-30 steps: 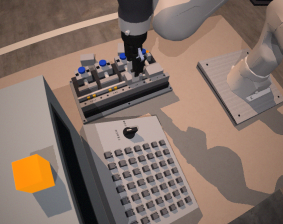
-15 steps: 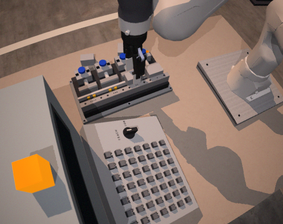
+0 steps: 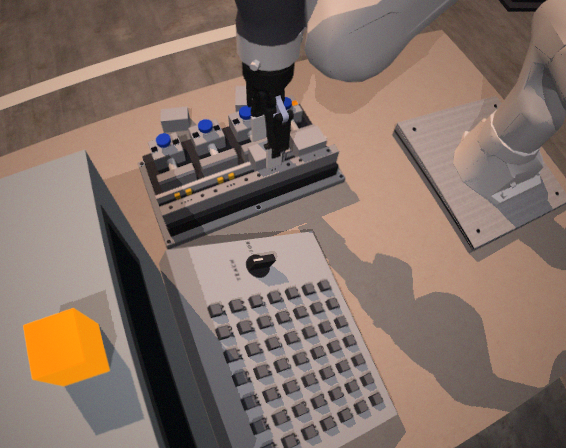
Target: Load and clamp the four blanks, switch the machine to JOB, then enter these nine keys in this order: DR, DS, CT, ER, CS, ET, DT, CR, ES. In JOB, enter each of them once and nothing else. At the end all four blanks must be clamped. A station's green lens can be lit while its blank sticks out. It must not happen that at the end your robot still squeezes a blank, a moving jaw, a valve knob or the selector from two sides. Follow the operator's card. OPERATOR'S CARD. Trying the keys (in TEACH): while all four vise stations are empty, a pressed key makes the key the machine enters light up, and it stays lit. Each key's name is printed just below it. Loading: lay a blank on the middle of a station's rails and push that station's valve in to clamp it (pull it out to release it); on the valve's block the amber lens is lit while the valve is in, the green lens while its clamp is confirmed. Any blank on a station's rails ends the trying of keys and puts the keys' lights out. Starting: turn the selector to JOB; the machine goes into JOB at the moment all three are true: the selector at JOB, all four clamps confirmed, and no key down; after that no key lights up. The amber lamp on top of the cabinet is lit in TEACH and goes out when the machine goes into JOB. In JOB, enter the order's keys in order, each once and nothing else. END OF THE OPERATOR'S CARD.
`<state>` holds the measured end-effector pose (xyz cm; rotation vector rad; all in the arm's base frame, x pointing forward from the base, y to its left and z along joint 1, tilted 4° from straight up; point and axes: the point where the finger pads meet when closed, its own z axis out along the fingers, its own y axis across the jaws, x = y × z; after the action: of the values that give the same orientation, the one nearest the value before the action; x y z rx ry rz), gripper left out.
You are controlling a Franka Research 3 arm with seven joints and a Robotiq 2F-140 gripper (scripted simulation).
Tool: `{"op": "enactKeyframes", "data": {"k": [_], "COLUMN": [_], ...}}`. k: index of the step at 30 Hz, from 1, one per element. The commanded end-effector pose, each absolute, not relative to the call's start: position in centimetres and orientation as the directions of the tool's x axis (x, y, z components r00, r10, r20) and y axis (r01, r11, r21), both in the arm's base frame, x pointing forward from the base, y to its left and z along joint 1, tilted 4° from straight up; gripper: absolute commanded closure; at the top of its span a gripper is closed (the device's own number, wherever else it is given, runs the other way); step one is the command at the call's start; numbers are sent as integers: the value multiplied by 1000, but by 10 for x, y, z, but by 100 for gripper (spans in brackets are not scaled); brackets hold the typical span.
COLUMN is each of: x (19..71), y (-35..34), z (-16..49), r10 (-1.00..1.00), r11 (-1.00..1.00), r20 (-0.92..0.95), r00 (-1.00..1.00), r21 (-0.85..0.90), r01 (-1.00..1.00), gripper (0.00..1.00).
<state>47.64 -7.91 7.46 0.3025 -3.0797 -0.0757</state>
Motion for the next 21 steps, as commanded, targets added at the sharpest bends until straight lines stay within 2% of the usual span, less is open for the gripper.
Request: {"op": "enactKeyframes", "data": {"k": [1,21], "x": [477,478], "y": [-78,-78], "z": [74,93], "r10": [-196,-196], "r11": [980,980], "r20": [39,39], "r00": [-980,-980], "r21": [54,54], "r01": [-194,-194], "gripper": [60,60]}}
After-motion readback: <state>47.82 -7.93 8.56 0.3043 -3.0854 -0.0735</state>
